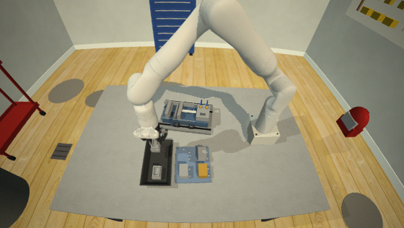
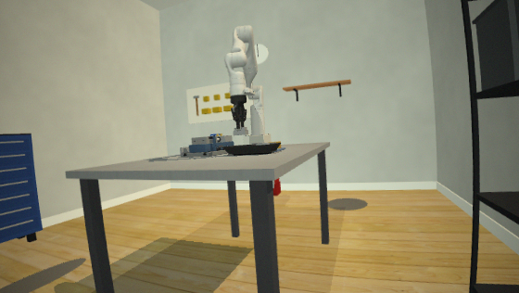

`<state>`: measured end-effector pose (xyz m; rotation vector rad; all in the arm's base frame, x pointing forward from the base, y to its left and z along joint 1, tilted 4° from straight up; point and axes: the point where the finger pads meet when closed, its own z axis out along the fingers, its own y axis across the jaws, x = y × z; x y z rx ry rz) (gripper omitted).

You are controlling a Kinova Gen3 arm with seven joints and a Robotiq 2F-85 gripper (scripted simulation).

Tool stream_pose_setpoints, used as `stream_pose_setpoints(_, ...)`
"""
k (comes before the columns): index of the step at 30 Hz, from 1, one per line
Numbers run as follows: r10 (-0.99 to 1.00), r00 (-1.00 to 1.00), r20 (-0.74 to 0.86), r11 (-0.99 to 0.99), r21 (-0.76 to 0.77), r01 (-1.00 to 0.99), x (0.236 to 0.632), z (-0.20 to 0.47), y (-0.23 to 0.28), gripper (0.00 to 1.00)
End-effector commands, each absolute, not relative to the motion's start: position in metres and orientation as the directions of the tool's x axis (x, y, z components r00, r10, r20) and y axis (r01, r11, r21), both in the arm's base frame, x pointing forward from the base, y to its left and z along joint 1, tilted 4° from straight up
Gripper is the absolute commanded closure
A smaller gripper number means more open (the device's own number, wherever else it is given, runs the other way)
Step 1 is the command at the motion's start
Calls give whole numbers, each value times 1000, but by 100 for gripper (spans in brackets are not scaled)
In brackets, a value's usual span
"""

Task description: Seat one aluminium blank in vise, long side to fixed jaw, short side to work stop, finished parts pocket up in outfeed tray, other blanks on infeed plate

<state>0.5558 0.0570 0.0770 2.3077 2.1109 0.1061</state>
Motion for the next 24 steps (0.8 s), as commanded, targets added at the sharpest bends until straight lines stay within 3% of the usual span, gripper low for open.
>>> stream_pose_setpoints(1,995,88,41,-90,50,995,555,70,57,100)
stream_pose_setpoints(24,995,88,41,-90,50,995,557,30,58,100)
